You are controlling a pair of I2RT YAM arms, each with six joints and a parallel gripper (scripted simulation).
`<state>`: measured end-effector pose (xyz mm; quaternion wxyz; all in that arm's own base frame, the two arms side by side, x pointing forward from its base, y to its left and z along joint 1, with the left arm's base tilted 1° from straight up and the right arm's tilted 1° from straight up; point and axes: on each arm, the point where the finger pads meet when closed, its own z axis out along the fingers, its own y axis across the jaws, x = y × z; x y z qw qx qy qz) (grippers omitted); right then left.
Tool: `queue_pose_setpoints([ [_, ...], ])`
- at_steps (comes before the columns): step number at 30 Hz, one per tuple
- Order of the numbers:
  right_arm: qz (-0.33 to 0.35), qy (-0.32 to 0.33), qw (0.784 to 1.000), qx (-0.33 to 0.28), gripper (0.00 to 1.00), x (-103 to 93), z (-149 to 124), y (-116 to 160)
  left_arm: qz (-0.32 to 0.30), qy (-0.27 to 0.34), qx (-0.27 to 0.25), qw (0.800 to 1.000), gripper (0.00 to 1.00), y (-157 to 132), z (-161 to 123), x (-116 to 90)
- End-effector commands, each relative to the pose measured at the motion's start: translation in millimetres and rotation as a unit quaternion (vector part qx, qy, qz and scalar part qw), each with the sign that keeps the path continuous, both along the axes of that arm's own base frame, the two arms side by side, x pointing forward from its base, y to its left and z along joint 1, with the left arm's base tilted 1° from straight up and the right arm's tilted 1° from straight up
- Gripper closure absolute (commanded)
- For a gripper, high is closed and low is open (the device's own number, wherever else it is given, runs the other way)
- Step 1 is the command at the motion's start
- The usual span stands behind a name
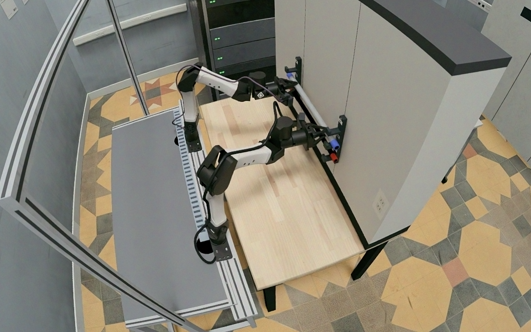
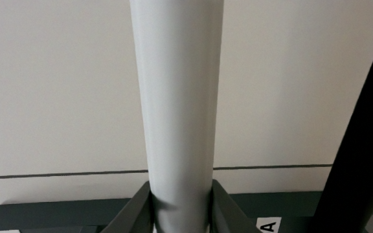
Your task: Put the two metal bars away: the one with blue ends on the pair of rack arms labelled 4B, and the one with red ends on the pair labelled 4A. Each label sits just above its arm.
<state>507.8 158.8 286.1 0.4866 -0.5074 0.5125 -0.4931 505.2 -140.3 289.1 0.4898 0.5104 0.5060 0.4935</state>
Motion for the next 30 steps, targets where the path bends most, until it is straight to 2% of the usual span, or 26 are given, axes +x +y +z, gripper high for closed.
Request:
queue_pose_setpoints([
  [1,0.007,-0.017,1.000,-0.002,1.00,2.4,3.0,3.0,-0.005,-0.014,0.001,1.000,1.00,-1.7,2.0,1.3],
  [11,0.007,-0.017,1.000,-0.002,1.00,2.4,-0.8,2.9,-0.005,-0.014,0.001,1.000,1.00,-1.6,-1.9,1.2],
  [26,0.007,-0.017,1.000,-0.002,0.77,2.4,-0.8,2.9,-0.005,-0.014,0.001,1.000,0.77,-1.6,-1.9,1.2],
  [30,0.007,-0.017,1.000,-0.002,0.74,2.4,-0.8,2.9,-0.005,-0.014,0.001,1.000,0.74,-1.6,-1.9,1.2],
])
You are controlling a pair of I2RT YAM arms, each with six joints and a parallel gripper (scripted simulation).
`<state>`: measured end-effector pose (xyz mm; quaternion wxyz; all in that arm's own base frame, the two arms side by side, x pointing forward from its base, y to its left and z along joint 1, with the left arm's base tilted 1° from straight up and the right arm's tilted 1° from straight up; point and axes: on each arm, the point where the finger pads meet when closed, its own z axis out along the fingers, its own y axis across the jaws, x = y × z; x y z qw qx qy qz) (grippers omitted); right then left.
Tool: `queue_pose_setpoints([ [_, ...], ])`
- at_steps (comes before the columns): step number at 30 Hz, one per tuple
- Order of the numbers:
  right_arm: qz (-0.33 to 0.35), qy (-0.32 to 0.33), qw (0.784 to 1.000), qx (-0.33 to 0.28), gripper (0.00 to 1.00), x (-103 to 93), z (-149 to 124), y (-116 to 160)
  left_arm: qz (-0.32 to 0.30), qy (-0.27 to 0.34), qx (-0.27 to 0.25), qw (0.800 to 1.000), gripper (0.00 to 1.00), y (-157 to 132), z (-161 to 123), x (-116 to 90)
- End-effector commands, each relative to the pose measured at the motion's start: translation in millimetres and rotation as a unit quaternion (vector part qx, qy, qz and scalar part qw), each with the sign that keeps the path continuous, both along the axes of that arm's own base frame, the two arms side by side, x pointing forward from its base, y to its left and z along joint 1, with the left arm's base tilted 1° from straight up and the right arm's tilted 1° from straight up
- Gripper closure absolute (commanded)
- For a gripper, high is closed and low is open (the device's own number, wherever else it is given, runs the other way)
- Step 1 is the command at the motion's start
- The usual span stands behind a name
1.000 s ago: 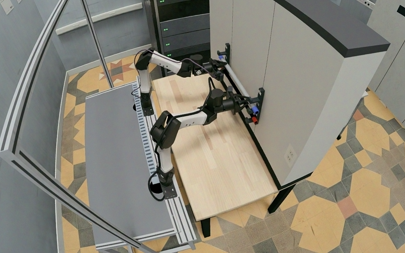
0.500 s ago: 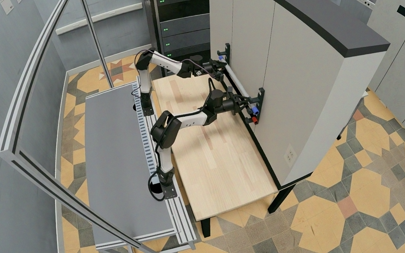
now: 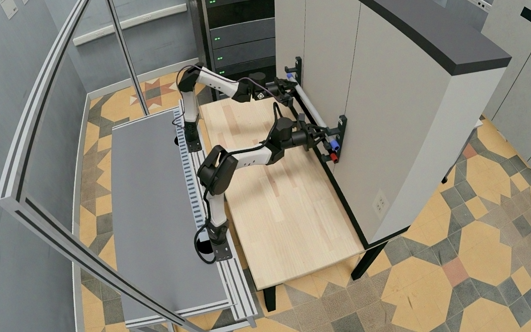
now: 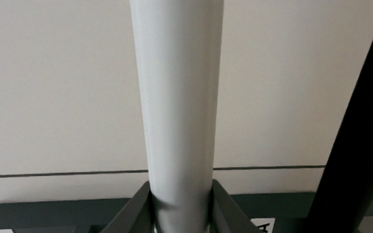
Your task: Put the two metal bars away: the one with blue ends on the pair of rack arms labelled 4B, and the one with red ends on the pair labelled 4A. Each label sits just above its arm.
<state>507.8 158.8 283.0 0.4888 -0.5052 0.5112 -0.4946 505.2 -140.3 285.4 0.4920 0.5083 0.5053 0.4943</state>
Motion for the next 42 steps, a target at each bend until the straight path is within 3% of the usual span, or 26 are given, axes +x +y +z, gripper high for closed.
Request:
queue_pose_setpoints([
  [1,0.007,-0.013,1.000,-0.003,0.72,2.4,2,3,-0.005,-0.011,0.003,1.000,0.72,-2,2,1],
  [30,0.007,-0.013,1.000,-0.003,0.31,2.4,2,3,-0.005,-0.011,0.003,1.000,0.31,-2,2,1],
  [42,0.007,-0.013,1.000,-0.003,0.31,-9.9,2,3,-0.005,-0.011,0.003,1.000,0.31,-1,2,-11],
])
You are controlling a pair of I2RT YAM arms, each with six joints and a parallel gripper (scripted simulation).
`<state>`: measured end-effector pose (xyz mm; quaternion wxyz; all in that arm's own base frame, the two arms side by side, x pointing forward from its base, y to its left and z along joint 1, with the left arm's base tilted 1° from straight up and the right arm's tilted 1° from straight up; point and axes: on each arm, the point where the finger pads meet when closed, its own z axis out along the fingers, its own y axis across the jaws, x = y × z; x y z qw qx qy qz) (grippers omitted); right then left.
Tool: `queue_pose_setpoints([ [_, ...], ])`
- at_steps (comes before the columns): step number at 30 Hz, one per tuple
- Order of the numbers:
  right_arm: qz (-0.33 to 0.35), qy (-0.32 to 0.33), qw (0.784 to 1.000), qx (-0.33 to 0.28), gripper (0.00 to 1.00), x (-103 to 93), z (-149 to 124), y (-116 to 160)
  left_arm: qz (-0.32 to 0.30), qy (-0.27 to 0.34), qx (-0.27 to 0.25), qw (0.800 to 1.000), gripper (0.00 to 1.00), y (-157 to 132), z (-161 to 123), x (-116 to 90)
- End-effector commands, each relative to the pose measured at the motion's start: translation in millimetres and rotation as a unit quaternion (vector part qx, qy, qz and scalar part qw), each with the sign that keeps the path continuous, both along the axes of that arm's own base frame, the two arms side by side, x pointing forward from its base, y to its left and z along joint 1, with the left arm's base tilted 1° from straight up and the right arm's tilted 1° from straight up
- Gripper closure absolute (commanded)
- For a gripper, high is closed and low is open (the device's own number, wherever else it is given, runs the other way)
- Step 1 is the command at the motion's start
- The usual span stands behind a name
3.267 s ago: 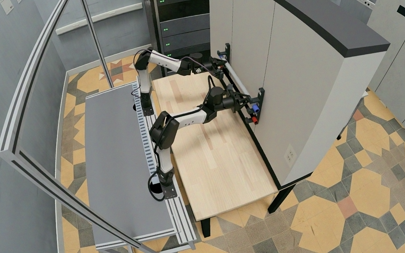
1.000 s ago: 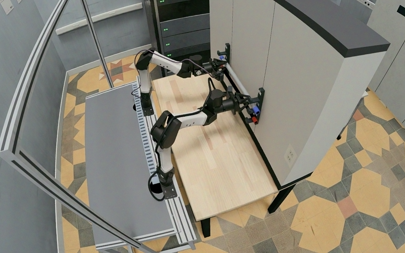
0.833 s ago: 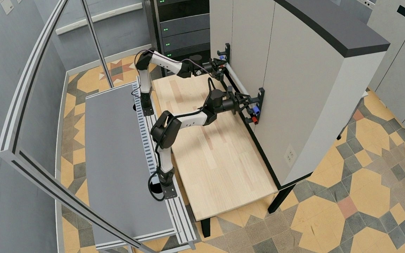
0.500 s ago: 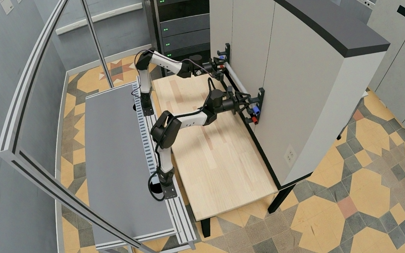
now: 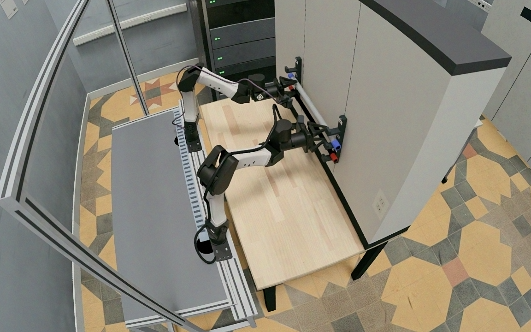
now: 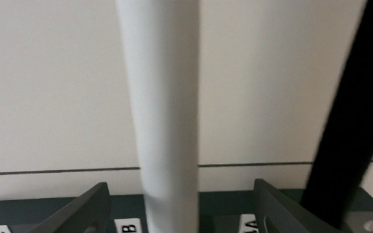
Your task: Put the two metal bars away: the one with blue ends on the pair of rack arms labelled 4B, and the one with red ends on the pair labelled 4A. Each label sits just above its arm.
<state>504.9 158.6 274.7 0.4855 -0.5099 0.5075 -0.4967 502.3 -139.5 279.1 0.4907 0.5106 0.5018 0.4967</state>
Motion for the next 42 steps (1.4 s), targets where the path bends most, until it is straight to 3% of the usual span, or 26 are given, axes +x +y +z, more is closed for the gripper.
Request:
queue_pose_setpoints([
  [1,0.005,-0.014,1.000,0.004,0.31,-8.2,11,3,-0.004,-0.010,-0.002,1.000,0.31,-2,8,-9],
  [42,0.005,-0.014,1.000,0.004,0.31,-51.3,11,3,-0.004,-0.010,-0.002,1.000,0.31,-2,9,-53],
])
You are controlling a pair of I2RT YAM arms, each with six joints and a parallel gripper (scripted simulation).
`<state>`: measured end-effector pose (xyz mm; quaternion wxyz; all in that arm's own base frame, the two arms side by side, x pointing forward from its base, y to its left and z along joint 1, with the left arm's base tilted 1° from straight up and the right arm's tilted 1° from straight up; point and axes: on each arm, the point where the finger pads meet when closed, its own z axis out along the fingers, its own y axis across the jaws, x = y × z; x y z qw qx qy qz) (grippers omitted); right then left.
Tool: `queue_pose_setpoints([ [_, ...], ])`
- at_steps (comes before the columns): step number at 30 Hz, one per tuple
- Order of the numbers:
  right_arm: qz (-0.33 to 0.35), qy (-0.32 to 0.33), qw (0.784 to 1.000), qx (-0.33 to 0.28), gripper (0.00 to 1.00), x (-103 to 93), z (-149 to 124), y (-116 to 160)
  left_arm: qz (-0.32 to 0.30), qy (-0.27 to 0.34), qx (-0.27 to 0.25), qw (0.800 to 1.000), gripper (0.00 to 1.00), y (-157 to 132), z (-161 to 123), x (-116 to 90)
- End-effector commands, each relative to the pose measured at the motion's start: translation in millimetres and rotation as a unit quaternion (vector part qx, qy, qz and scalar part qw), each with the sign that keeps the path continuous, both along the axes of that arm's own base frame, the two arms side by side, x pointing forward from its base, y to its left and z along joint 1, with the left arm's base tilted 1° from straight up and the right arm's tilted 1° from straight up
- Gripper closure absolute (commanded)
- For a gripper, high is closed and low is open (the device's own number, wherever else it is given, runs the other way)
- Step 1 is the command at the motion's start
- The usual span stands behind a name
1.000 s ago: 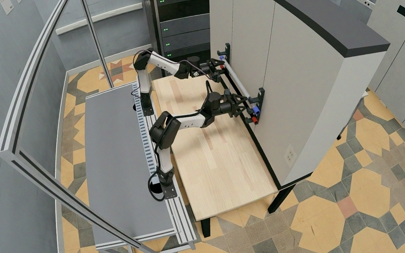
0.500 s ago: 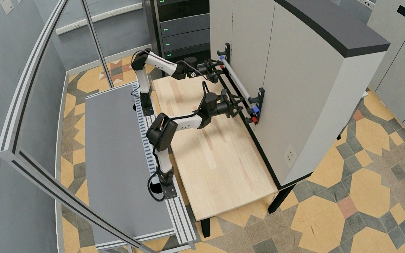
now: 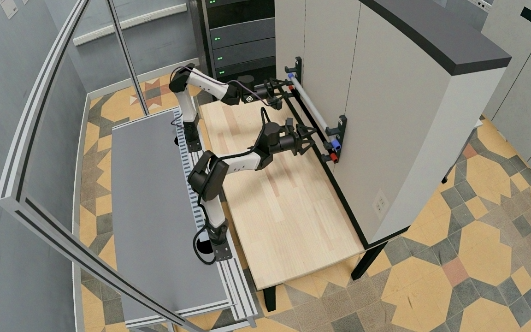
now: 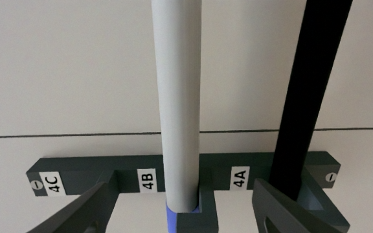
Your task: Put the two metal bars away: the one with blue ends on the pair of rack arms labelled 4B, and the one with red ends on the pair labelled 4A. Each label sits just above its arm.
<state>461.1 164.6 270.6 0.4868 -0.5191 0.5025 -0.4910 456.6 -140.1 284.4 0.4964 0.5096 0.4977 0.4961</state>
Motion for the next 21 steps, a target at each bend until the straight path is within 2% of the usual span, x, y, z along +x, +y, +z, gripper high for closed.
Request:
queue_pose_setpoints([
  [1,-0.005,-0.019,1.000,0.007,0.31,-8.7,15,-3,0.001,-0.005,0.000,1.000,0.31,-1,3,-8],
  [14,-0.005,-0.019,1.000,0.007,0.31,-24.7,15,-3,0.001,-0.005,0.000,1.000,0.31,-1,3,-24],
  [21,-0.005,-0.019,1.000,0.007,0.28,-25.5,15,-3,0.001,-0.005,0.000,1.000,0.28,-1,3,-25],
])
